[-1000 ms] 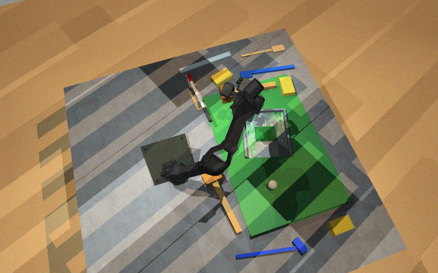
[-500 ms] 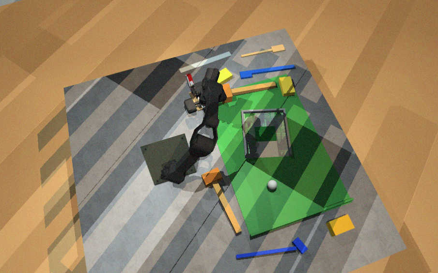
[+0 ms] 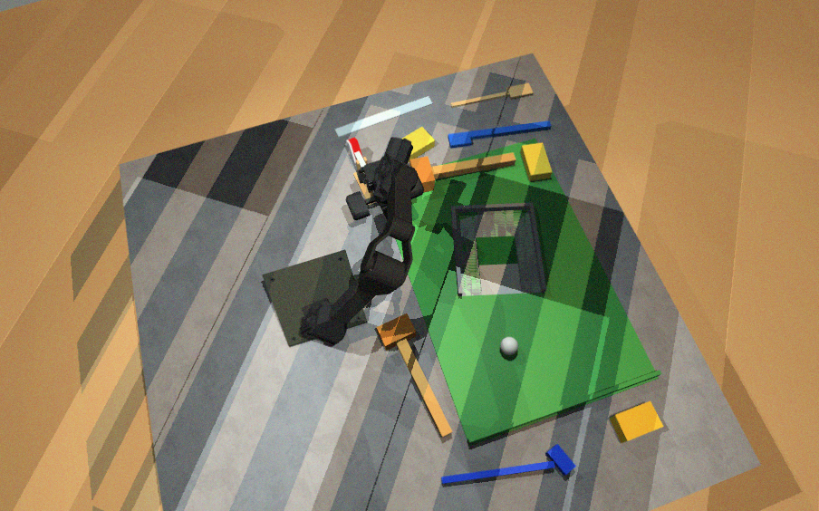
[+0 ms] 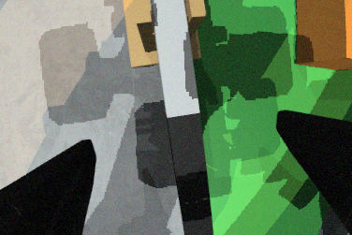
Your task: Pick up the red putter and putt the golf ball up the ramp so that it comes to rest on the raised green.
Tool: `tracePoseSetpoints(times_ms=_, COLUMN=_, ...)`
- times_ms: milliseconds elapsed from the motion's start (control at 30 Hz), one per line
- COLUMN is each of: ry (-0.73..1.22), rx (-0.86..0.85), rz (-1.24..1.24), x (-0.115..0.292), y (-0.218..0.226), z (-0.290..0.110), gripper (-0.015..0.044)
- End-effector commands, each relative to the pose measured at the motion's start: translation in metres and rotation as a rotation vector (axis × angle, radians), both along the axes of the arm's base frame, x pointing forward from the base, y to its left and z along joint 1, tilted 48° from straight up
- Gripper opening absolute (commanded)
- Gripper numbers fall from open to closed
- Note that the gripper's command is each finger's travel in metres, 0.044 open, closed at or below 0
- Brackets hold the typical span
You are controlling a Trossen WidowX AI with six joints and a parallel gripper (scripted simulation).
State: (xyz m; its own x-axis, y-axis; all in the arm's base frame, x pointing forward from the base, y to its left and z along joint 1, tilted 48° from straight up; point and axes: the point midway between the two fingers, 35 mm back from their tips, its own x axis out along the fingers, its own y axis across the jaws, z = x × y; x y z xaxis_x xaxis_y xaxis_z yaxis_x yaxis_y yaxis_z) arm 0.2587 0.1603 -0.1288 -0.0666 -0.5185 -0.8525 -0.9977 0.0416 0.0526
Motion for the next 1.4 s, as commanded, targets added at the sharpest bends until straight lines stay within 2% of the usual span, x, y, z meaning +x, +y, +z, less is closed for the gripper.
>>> tracePoseSetpoints(times_ms=0, ry=0.008, rx=-0.010, rz=0.004, x=-0.002, y=-0.009, z=-0.007, gripper=0.0440)
tracePoseSetpoints(times_ms=700, ry=0.008, rx=-0.011, rz=0.004, x=-0.004, y=-0.026, z=-0.023, gripper=0.0440)
tracePoseSetpoints(times_ms=1200, ry=0.004, rx=-0.006, rz=-0.003, x=-0.003, y=-0.024, z=-0.021, gripper=0.0046)
tracePoseSetpoints(times_ms=1367, ry=0.004, rx=-0.006, rz=-0.003, x=-0.003, y=-0.024, z=-0.021, gripper=0.0013)
